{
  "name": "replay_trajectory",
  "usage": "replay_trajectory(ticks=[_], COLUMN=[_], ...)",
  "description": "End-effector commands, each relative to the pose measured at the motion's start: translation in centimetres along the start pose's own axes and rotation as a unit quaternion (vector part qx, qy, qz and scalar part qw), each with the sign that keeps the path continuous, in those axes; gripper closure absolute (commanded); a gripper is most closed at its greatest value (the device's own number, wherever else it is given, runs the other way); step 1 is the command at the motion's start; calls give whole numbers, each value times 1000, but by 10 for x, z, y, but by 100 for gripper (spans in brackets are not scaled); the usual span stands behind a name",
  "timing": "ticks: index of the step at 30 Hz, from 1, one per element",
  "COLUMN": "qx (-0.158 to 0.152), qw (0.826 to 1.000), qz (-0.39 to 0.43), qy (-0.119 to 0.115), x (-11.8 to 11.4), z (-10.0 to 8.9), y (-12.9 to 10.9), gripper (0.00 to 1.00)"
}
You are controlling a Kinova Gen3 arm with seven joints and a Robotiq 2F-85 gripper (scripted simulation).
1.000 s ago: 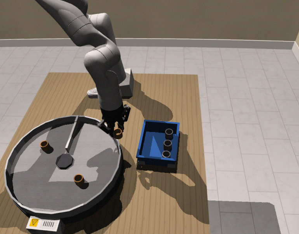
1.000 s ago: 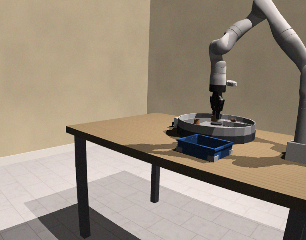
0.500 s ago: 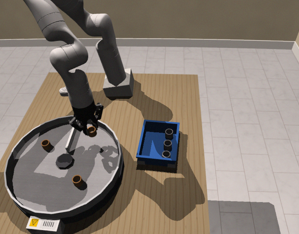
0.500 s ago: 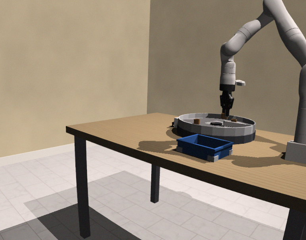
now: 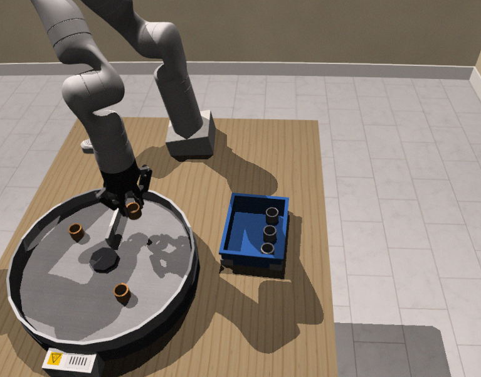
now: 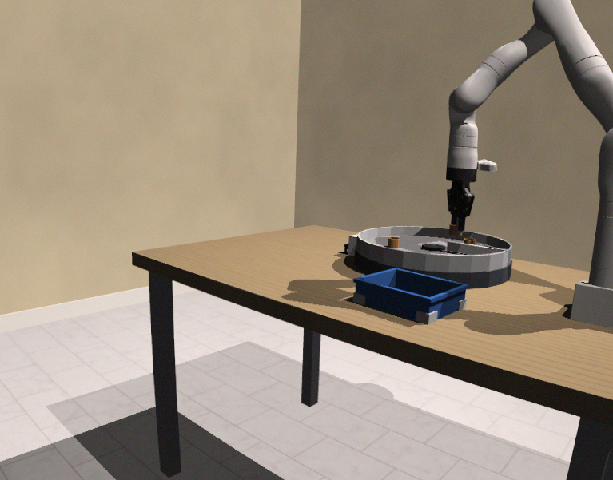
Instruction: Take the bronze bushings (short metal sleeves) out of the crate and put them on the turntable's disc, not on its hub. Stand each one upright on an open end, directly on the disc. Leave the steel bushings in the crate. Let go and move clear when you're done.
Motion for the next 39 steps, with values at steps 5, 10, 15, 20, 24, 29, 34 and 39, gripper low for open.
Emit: replay_trajectory(ticks=[5, 10, 15, 20, 24, 29, 34, 39], qx=[-1, -1, -1, -1, -1, -1, -1, -1], qw=[1000, 1000, 1000, 1000, 1000, 1000, 1000, 1000], qz=[1, 1, 1, 1, 1, 1, 1, 1], qy=[-1, -1, -1, -1, -1, -1, -1, -1], x=[-1, -1, -1, -1, -1, -1, -1, -1], z=[-1, -1, -1, -1, -1, -1, -1, 15], y=[0, 0, 0, 0, 0, 0, 0, 0], gripper=[100, 100, 100, 100, 100, 100, 100, 100])
Point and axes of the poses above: the point where the finger pads meet when closed, its own z axis out along the fingers, its own x axis across the jaws, y = z × x, the point moved 2 cm from there along -z, back along the fingers, and after that the axes turned 8 degrees about z, right-handed, at the moved point
